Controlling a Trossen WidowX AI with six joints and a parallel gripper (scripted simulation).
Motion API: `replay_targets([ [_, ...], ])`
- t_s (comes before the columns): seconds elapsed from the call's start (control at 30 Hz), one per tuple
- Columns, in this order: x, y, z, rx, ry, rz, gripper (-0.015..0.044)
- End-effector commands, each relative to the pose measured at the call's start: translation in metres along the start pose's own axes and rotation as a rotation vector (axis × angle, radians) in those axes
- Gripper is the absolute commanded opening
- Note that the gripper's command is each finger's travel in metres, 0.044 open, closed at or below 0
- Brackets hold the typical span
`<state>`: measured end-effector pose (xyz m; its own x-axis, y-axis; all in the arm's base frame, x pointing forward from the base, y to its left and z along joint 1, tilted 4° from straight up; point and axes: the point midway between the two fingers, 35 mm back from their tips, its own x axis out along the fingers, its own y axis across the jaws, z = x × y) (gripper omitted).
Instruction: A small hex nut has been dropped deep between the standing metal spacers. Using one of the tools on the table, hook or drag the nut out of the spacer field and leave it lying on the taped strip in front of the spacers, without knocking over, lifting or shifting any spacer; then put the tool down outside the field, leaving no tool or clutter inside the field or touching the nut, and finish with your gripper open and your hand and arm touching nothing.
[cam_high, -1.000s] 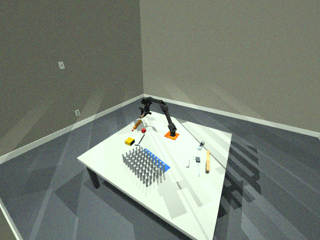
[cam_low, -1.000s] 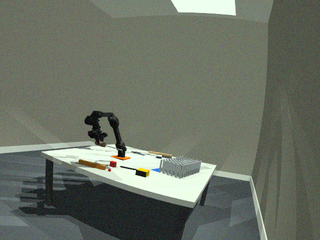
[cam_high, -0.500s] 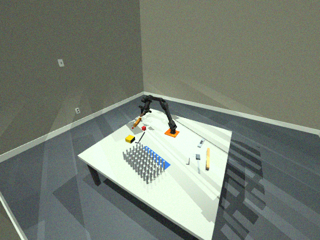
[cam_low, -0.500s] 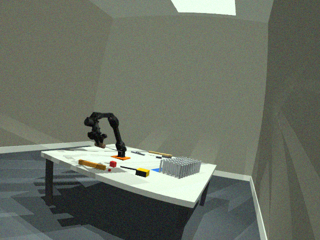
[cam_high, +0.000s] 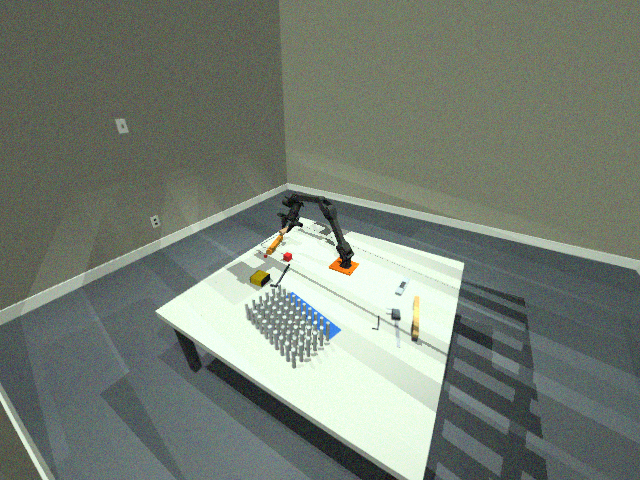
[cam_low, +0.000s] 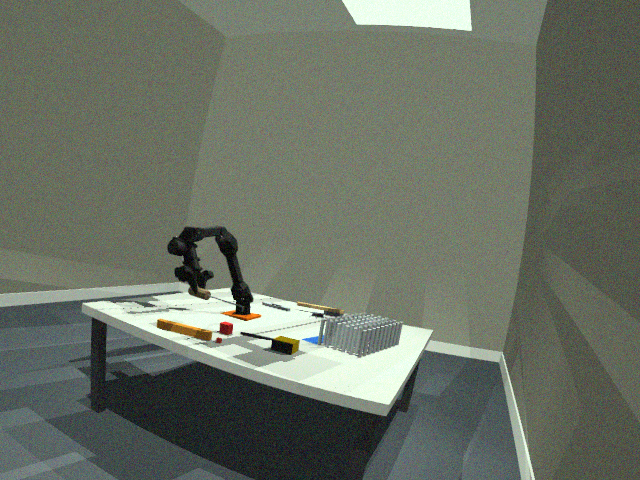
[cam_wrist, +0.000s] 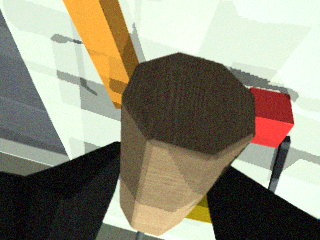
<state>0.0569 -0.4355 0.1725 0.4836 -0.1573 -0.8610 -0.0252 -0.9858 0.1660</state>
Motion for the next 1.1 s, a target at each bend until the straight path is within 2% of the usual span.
replay_targets([
  [0.0, 0.002, 0.0, 0.0, -0.002, 0.008, 0.001, 0.0],
  [1.07, 0.021, 0.0, 0.013, -0.002, 0.008, 0.001, 0.0],
])
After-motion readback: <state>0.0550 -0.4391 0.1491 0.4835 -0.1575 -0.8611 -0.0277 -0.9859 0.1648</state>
